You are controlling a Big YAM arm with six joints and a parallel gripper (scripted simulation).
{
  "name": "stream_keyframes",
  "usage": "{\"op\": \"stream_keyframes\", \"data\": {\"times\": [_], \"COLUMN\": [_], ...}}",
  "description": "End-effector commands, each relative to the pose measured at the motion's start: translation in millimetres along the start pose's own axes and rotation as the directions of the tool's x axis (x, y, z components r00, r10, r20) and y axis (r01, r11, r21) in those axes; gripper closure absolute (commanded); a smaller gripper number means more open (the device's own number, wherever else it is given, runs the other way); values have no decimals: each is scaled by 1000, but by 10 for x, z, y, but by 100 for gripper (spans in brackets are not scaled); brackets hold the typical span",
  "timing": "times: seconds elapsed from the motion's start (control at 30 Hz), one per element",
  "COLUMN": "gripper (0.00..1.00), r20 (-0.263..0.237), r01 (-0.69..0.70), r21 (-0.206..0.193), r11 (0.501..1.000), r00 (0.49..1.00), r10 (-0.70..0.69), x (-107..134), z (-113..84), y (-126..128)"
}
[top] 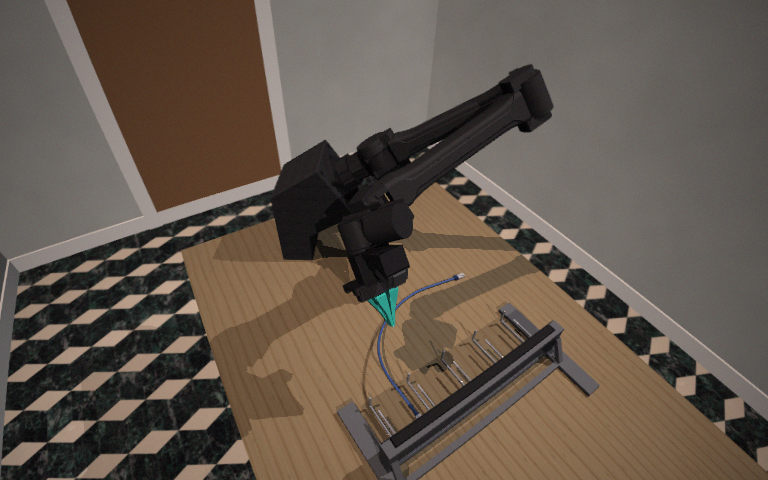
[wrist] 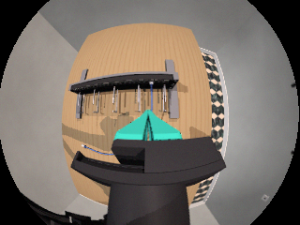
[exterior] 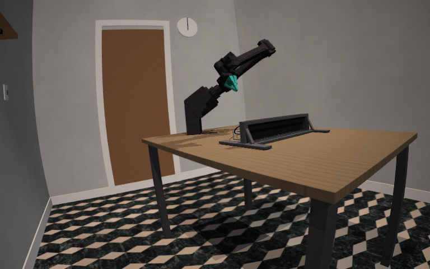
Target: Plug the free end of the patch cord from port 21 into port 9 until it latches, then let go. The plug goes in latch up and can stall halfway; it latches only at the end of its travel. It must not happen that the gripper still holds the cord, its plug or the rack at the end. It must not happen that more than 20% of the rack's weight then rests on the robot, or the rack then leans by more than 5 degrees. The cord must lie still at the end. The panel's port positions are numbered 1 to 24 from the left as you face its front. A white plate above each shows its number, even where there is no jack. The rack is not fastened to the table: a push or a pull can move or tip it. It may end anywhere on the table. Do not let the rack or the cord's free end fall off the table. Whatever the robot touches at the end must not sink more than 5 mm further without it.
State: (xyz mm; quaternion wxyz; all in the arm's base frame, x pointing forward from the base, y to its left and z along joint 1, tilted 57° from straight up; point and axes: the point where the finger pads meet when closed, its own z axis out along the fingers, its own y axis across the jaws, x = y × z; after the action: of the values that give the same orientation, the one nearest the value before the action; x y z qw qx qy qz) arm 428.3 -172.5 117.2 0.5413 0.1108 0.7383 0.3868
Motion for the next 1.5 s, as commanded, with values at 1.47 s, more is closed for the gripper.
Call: {"op": "stream_keyframes", "data": {"times": [1.47], "gripper": [100], "r20": [34], "r01": [30], "r21": [1], "r11": [1000], "r00": [999], "r10": [-30], "x": [-166], "z": [1372], "y": [-145]}}
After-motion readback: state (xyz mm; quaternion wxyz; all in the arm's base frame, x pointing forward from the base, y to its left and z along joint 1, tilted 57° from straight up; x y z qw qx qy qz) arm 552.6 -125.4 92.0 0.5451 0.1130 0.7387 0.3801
